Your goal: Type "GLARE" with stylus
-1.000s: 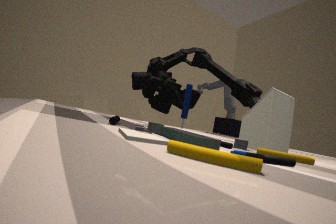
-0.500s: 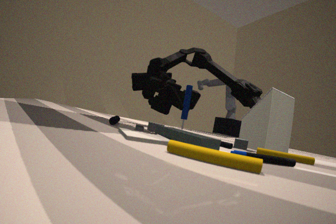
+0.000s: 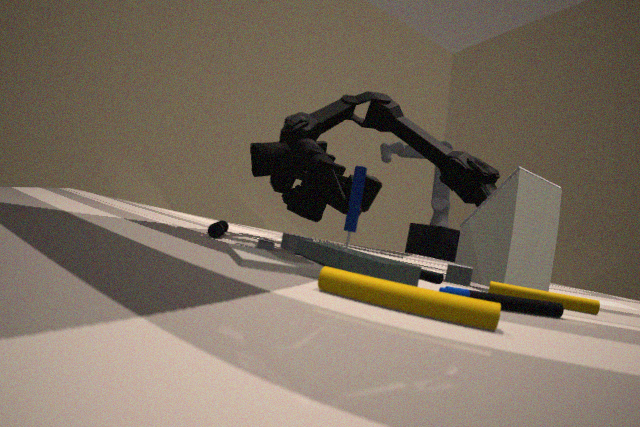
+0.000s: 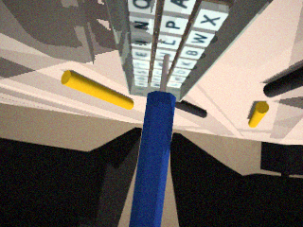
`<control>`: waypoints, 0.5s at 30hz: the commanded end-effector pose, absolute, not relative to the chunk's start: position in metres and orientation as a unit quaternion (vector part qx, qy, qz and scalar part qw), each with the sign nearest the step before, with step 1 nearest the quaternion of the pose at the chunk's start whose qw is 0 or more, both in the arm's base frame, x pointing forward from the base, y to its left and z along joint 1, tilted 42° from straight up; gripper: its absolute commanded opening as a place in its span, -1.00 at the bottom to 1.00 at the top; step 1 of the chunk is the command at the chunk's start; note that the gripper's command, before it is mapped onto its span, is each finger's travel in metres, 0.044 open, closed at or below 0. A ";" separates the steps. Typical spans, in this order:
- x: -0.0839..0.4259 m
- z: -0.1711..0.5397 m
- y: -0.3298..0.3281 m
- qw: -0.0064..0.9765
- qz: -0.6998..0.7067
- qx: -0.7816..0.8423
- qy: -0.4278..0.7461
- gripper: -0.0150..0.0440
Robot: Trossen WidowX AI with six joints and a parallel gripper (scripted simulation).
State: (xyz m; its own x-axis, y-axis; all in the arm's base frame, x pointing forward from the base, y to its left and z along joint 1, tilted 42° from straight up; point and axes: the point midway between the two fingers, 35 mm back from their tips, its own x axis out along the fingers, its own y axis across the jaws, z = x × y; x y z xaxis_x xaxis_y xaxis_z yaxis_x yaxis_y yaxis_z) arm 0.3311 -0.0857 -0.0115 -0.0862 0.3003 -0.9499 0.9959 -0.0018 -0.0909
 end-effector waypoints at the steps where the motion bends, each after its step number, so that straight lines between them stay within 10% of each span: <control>1: 0.331 -0.014 -0.088 0.394 -0.444 0.549 0.588 -0.22; 15: 0.331 -0.017 -0.091 0.394 -0.444 0.549 0.588 -0.22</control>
